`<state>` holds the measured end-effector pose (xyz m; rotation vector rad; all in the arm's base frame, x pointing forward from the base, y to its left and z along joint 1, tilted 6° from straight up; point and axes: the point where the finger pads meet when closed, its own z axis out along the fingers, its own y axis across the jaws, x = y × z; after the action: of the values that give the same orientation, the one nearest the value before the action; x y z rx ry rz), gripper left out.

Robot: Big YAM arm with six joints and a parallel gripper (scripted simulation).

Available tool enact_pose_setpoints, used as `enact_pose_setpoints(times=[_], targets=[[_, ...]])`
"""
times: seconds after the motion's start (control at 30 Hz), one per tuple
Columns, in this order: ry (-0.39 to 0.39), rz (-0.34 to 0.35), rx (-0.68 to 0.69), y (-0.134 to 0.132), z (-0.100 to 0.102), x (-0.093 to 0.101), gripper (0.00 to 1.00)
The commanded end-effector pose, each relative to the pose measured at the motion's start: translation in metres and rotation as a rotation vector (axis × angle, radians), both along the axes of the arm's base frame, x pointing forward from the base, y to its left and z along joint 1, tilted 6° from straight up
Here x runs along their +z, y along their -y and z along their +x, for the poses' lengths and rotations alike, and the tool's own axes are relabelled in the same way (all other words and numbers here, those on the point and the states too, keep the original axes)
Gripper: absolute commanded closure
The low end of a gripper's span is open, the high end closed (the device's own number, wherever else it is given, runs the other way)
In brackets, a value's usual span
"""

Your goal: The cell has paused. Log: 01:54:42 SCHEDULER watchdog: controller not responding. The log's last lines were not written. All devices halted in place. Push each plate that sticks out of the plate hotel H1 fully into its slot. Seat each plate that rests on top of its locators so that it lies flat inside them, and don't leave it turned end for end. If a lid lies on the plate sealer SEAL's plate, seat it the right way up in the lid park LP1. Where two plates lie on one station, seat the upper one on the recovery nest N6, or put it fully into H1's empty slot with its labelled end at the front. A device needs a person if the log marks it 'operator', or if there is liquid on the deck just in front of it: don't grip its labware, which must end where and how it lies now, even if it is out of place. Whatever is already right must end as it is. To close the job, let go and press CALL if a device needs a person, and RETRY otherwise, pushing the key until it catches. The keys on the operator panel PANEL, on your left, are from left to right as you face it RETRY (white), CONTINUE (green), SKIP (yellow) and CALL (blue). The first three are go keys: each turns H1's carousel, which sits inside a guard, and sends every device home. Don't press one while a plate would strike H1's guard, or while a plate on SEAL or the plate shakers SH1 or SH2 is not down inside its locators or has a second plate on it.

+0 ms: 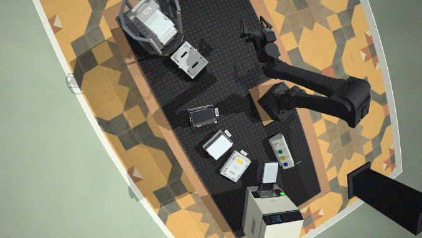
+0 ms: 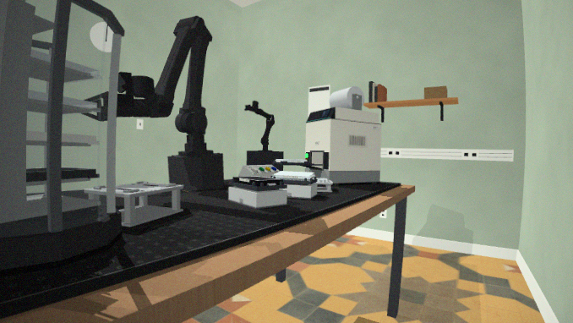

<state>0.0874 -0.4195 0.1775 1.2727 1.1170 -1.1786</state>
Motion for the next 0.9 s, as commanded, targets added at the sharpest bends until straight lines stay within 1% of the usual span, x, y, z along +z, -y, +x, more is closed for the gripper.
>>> enact_pose_setpoints(times=[0.0,0.03,0.1,0.2,0.27,0.3,0.33,0.4,0.43,0.47,0.5,0.57,0.63,0.67,0.7,0.73,0.77,0.83,0.87], targets=[[-0.012,0.002,0.05,0.016,0.024,0.007,0.0],[-0.01,-0.007,0.075,0.014,0.028,0.019,0.0],[-0.006,0.005,0.083,0.014,0.037,0.016,0.0],[-0.039,0.054,0.153,0.013,0.053,0.017,0.0],[-0.039,0.054,0.153,0.013,0.053,0.017,0.0],[-0.019,0.059,0.146,0.012,0.058,0.015,0.0],[-0.028,0.083,0.146,0.013,0.063,0.004,0.0],[-0.028,0.083,0.146,0.012,0.072,0.003,0.0],[-0.034,0.075,0.178,0.009,0.078,0.017,0.0],[-0.055,0.093,0.203,0.008,0.083,0.018,0.0],[-0.059,0.104,0.217,0.007,0.088,0.018,0.0],[-0.039,0.105,0.21,0.004,0.097,0.019,0.0],[-0.083,0.141,0.266,0.001,0.107,0.021,0.0],[-0.089,0.152,0.28,0.0,0.112,0.021,0.0],[-0.068,0.154,0.273,-0.002,0.116,0.021,0.0],[-0.068,0.159,0.273,-0.003,0.121,0.019,0.0],[-0.087,0.172,0.304,-0.006,0.127,0.022,0.0],[-0.087,0.172,0.304,-0.006,0.127,0.022,0.0],[-0.11,0.189,0.318,-0.005,0.127,0.023,0.0]])
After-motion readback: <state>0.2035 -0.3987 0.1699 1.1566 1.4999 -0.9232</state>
